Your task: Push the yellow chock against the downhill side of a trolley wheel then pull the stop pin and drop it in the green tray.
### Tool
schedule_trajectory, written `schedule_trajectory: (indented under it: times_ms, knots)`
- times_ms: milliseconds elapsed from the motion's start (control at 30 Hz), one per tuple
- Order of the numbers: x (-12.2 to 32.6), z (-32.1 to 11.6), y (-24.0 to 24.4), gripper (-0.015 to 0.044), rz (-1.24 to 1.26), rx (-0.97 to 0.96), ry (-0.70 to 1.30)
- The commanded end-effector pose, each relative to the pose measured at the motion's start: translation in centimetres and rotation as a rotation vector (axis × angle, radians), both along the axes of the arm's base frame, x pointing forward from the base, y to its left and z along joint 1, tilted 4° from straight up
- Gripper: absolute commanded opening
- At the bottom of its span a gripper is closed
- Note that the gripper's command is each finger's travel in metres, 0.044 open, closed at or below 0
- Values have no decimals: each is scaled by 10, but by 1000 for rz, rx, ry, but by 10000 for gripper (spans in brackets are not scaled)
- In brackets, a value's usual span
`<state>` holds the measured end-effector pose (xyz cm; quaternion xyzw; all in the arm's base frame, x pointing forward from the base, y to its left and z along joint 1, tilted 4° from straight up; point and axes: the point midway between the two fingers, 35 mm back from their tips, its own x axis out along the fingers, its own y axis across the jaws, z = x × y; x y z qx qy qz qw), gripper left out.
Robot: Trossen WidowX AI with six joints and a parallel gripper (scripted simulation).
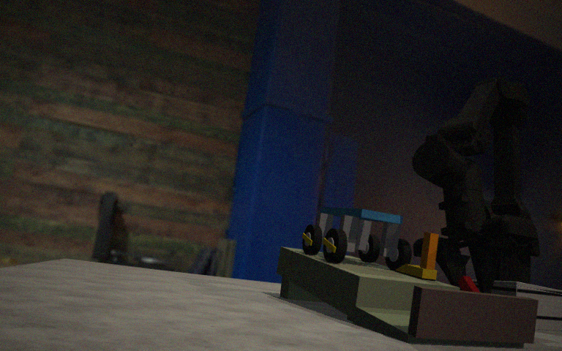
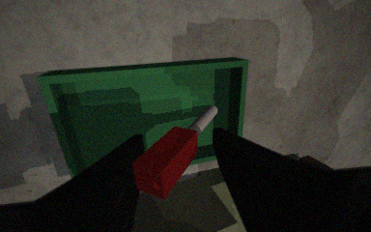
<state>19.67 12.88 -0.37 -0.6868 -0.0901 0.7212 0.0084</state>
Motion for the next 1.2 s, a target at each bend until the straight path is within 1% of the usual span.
schedule_trajectory:
  times_ms: [0,1033,1167]
  knots:
    - [0,-2,-2,190,4,4,1]
    - [0,-15,-17,190,4,3,1]
    - [1,-13,-17,295,0,-1,0]
